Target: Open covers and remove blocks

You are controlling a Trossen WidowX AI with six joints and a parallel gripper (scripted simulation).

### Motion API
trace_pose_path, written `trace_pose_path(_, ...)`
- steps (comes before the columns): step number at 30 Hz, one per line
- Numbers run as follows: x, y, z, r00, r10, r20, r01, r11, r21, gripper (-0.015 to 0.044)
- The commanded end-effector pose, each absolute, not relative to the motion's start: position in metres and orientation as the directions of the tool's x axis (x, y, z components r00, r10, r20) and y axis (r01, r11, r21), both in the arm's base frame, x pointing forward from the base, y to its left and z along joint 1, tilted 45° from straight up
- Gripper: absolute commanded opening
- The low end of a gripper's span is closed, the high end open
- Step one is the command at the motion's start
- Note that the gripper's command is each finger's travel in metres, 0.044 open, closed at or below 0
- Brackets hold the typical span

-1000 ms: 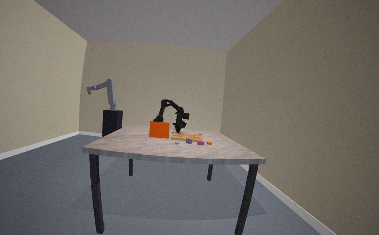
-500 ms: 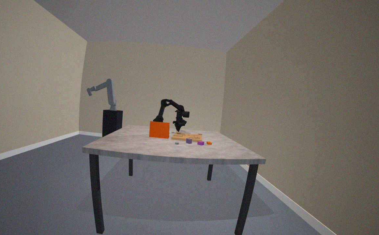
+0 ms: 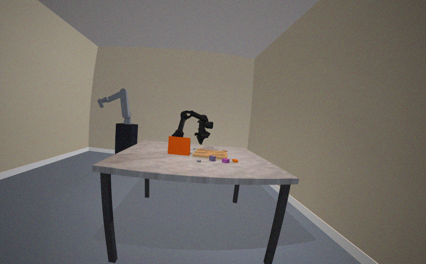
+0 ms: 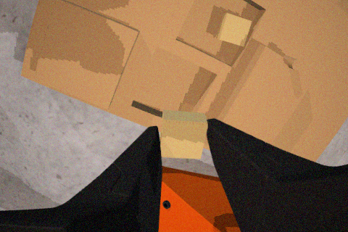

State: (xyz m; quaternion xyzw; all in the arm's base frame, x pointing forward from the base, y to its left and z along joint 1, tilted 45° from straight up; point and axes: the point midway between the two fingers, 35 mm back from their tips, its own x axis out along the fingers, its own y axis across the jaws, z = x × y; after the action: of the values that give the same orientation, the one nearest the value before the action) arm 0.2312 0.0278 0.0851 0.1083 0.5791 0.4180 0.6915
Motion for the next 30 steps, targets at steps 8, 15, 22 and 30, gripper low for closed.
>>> trace_pose_path(8,0.234,0.015,0.103,-0.021,0.700,-0.714,-0.455,0.629,0.630,0.0080)
trace_pose_path(15,0.249,0.026,0.116,-0.020,0.691,-0.723,-0.454,0.638,0.622,0.0080)
trace_pose_path(22,0.261,0.039,0.131,-0.018,0.685,-0.728,-0.454,0.643,0.616,0.0080)
trace_pose_path(30,0.274,0.056,0.149,-0.015,0.682,-0.731,-0.455,0.647,0.612,0.0080)
